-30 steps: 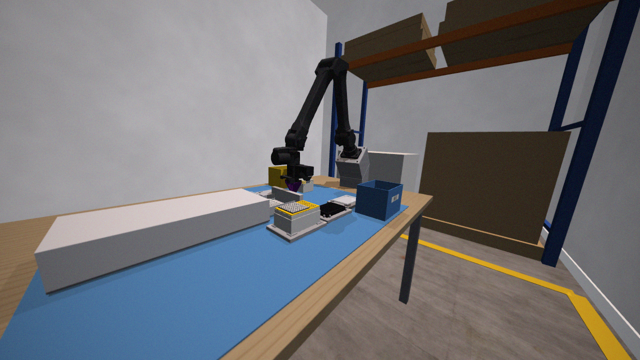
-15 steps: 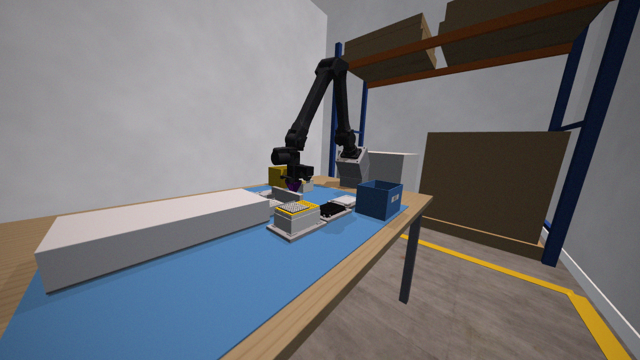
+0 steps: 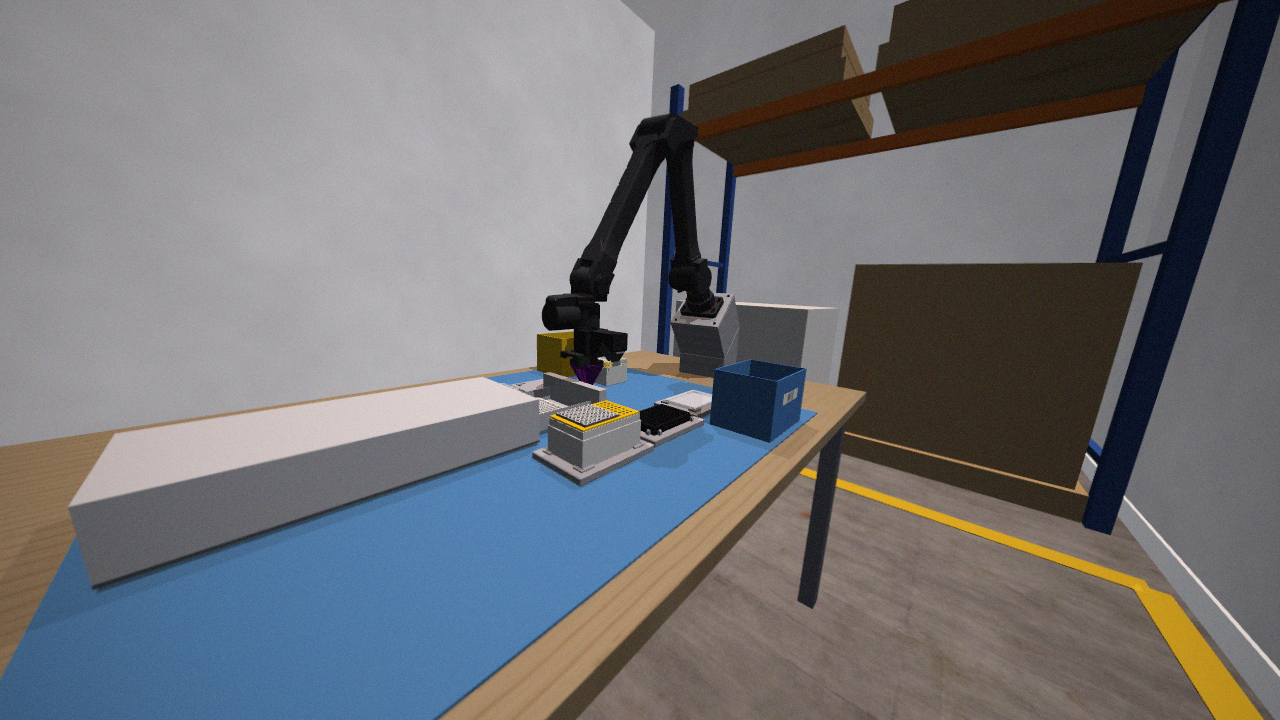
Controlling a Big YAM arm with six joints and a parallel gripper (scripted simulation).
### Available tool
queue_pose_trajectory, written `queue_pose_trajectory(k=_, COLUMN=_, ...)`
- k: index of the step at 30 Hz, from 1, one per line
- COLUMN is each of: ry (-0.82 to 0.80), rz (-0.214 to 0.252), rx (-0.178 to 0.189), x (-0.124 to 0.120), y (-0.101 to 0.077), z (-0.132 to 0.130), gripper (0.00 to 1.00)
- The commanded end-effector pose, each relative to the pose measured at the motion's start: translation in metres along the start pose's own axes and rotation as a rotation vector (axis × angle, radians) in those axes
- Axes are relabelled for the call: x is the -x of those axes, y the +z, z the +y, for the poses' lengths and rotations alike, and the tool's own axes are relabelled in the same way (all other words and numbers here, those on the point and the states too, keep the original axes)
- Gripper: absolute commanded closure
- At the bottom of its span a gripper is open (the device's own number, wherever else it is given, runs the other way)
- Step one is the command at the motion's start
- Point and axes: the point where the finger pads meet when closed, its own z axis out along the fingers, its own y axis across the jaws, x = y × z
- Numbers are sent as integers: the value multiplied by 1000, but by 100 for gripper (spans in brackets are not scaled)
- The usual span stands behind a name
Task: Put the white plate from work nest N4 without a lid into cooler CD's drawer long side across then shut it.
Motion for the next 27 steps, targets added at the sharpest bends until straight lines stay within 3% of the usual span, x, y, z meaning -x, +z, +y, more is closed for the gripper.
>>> queue_pose_trajectory(k=1, ry=-2, rz=-5, rx=-26, x=4, y=0, z=-29, gripper=100)
queue_pose_trajectory(k=12, ry=-3, rz=-4, rx=-30, x=4, y=-1, z=-43, gripper=100)
queue_pose_trajectory(k=13, ry=-4, rz=-4, rx=-44, x=4, y=-1, z=-48, gripper=100)
queue_pose_trajectory(k=15, ry=-2, rz=-4, rx=-29, x=4, y=-1, z=-47, gripper=100)
queue_pose_trajectory(k=27, ry=-3, rz=-4, rx=-38, x=3, y=-2, z=-65, gripper=100)
